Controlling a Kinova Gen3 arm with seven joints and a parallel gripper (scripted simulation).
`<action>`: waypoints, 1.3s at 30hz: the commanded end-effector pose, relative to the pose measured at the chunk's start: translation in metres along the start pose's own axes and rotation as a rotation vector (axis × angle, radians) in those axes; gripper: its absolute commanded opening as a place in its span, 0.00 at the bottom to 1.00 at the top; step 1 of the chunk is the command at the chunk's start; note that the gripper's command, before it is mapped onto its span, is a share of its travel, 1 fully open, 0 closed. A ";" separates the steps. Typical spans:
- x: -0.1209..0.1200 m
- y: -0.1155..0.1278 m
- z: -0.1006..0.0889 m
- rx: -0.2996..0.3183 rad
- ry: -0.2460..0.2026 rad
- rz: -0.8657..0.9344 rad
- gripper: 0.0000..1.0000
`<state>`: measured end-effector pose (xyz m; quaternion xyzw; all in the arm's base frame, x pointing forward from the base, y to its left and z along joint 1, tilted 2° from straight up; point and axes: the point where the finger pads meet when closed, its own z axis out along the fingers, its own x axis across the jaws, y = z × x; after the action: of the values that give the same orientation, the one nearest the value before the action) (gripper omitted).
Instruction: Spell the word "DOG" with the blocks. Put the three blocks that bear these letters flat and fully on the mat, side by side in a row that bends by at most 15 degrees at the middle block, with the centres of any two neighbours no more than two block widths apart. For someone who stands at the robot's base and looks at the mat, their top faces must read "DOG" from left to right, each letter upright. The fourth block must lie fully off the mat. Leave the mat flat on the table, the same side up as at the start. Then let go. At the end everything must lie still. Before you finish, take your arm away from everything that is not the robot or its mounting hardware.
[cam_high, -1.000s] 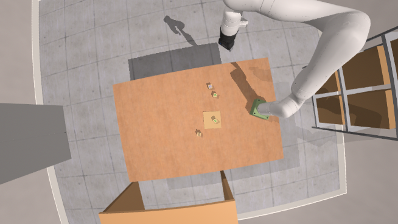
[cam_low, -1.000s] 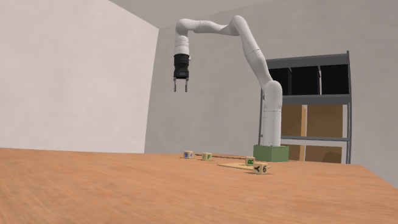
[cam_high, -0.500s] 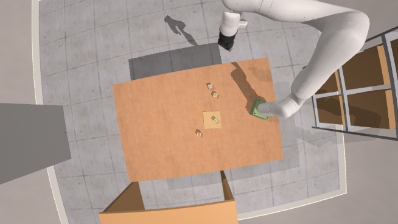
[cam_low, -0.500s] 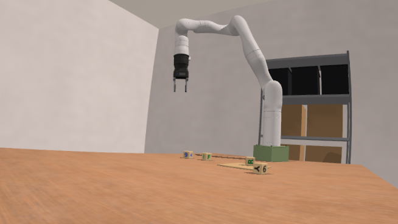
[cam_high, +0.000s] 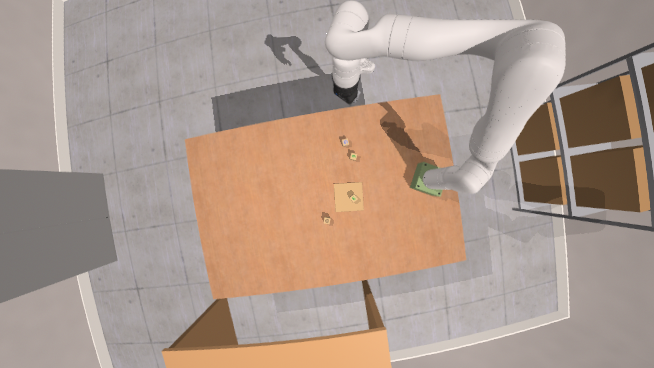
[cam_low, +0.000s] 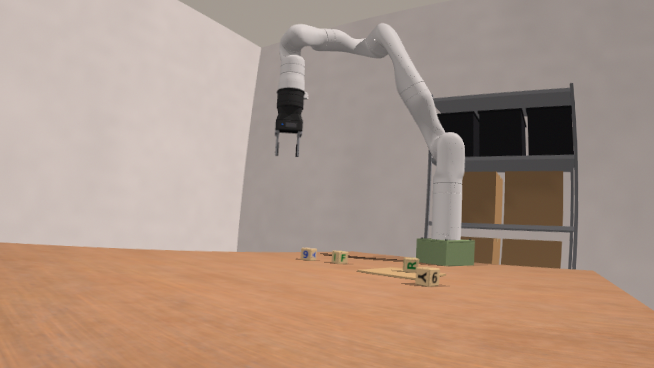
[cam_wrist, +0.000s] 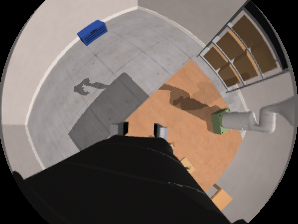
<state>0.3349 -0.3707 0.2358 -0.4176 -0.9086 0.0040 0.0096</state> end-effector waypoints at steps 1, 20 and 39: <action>0.001 0.057 0.019 0.000 0.014 -0.073 1.00; 0.054 0.285 0.098 0.018 -0.029 -0.208 1.00; 0.202 0.456 0.173 -0.009 -0.055 -0.342 1.00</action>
<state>0.5533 0.0408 0.0713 -0.2841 -0.9584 0.0102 -0.0246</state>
